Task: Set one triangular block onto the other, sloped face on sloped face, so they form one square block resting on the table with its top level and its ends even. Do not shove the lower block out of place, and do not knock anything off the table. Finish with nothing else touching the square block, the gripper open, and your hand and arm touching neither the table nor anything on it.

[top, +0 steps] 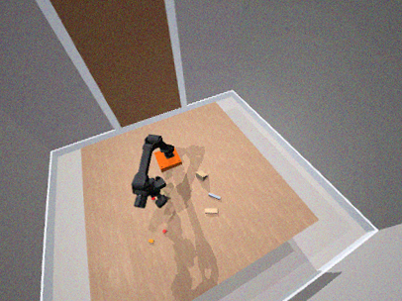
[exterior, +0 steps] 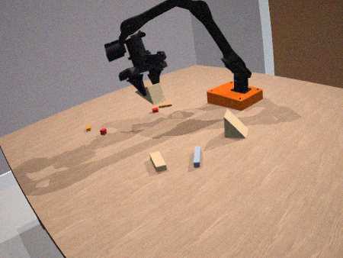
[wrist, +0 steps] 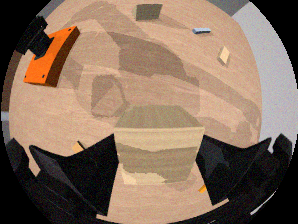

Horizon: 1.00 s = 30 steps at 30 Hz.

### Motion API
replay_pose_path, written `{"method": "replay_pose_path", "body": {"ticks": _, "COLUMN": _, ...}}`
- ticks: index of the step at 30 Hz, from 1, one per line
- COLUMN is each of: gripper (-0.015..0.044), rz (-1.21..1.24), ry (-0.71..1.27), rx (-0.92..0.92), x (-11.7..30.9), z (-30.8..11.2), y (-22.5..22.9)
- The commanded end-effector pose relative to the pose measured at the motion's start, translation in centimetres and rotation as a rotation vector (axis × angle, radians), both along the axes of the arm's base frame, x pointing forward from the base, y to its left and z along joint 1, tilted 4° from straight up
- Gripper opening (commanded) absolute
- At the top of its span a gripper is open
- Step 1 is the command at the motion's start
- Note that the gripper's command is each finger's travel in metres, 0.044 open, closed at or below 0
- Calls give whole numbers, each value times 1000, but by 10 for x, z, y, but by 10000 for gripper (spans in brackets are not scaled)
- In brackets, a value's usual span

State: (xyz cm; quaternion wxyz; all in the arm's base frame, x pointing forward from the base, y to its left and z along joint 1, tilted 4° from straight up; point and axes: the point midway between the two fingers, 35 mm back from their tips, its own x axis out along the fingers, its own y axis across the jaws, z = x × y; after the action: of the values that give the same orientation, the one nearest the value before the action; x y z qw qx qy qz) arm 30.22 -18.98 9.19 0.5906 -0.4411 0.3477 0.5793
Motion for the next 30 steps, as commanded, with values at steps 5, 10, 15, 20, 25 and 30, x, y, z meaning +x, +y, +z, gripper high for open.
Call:
{"method": "replay_pose_path", "body": {"ticks": 5, "gripper": 0, "rz": 156, "ry": -4, "rx": -198, "x": 3, "z": 5, "y": 3}}
{"method": "replay_pose_path", "body": {"ticks": 10, "gripper": 0, "rz": 244, "ry": -8, "rx": -326, "x": 6, "z": 10, "y": 3}}
{"method": "replay_pose_path", "body": {"ticks": 15, "gripper": 0, "rz": 268, "ry": -9, "rx": -362, "x": 6, "z": 12, "y": 3}}
{"method": "replay_pose_path", "body": {"ticks": 20, "gripper": 0, "rz": 266, "ry": -8, "rx": -362, "x": 11, "z": 14, "y": 14}}
{"method": "replay_pose_path", "body": {"ticks": 25, "gripper": 0, "rz": 262, "ry": -7, "rx": -363, "x": 19, "z": 18, "y": 37}}
{"method": "replay_pose_path", "body": {"ticks": 30, "gripper": 0, "rz": 261, "ry": -7, "rx": -363, "x": 25, "z": 23, "y": 59}}
